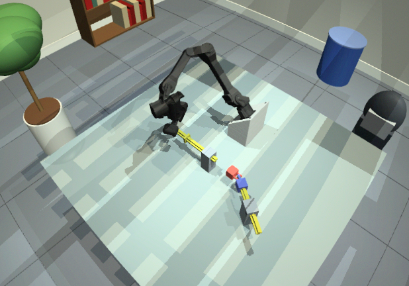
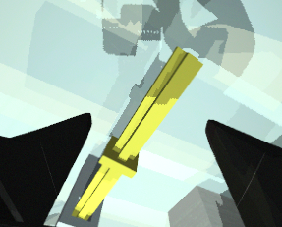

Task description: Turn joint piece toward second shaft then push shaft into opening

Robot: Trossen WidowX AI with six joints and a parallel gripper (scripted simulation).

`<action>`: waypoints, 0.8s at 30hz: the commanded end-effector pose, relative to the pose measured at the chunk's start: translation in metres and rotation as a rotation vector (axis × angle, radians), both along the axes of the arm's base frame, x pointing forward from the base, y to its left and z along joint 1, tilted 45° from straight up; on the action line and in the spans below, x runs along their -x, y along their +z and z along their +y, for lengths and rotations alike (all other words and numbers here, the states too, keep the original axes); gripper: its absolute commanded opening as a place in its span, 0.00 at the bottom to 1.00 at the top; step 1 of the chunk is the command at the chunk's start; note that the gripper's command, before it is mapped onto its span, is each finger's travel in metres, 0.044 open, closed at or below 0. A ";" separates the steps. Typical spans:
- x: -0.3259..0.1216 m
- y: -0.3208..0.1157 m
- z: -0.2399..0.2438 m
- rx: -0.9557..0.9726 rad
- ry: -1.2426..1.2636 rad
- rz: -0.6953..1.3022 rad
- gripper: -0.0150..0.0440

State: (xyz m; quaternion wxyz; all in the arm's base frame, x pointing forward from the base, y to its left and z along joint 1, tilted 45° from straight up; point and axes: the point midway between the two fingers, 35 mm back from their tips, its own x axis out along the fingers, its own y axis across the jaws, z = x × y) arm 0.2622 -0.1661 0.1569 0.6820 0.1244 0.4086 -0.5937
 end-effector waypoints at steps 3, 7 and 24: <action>0.002 -0.012 -0.008 0.005 -0.162 -0.125 1.00; 0.003 -0.017 -0.013 0.013 -0.264 -0.216 1.00; 0.004 -0.028 -0.024 0.023 -0.377 -0.319 1.00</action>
